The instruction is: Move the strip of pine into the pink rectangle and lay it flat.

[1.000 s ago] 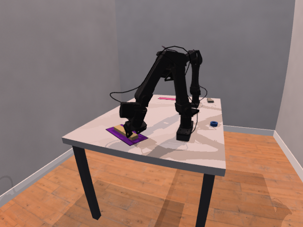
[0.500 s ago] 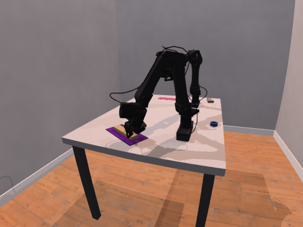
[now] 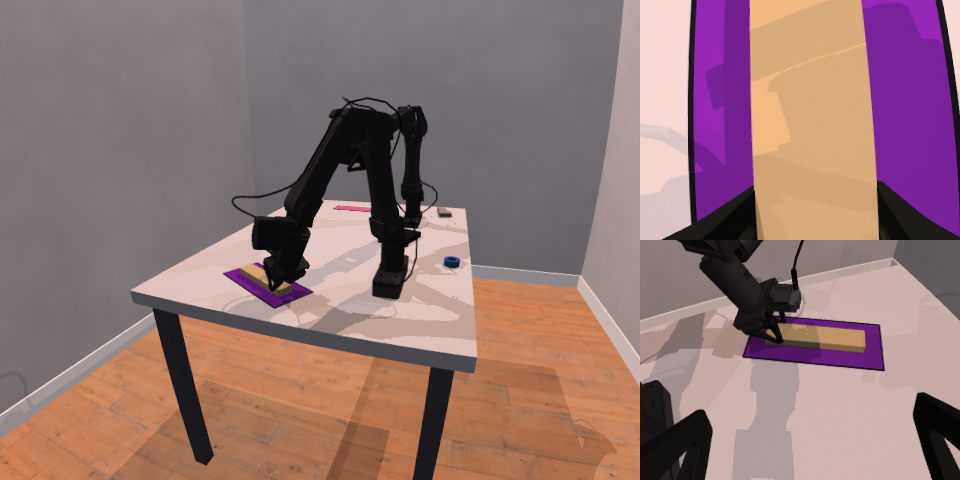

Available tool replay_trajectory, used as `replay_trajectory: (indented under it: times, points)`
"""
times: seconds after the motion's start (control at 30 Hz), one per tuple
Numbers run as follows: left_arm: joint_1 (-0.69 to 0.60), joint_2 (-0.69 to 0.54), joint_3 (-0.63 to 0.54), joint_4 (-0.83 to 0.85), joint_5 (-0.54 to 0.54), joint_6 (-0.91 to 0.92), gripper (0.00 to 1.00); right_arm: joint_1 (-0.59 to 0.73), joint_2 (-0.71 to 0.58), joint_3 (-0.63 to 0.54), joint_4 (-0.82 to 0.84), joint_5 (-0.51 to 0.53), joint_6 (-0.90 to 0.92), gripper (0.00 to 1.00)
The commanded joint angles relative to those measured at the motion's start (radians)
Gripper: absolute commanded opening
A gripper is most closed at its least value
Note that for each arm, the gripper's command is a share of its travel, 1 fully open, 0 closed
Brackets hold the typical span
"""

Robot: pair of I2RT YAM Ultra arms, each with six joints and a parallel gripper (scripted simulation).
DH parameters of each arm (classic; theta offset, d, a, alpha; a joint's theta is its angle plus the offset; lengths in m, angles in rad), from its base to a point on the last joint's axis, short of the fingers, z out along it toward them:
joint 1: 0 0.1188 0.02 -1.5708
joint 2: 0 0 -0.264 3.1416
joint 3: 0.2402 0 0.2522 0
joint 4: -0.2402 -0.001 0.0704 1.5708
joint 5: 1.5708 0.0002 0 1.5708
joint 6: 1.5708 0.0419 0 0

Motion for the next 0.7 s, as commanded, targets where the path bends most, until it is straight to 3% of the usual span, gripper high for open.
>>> replay_trajectory:
  times: [0.0,0.07,0.1,0.13,0.17,0.67]
  points:
    - [0.01,0.017,0.019,-0.014,0.025,0.011,0.38,-0.003,-0.028,0.002,0.027,0.008,0.006,1.0]
    - [0.01,0.017,0.019,-0.014,0.025,0.01,0.36,-0.003,-0.028,0.002,0.027,0.008,0.006,1.0]
    - [0.01,0.017,0.019,-0.014,0.025,0.009,0.25,-0.003,-0.028,0.002,0.027,0.008,0.006,1.0]
    - [0.01,0.017,0.019,-0.014,0.025,0.009,0.36,-0.003,-0.028,0.002,0.027,0.008,0.006,1.0]
    - [0.01,0.004,0.021,-0.021,0.025,0.009,0.4,-0.003,-0.028,0.002,0.027,0.008,0.006,1.0]
    - [0.01,-0.166,0.161,-0.315,0.025,0.008,0.4,-0.003,-0.028,0.002,0.027,0.008,0.006,1.0]
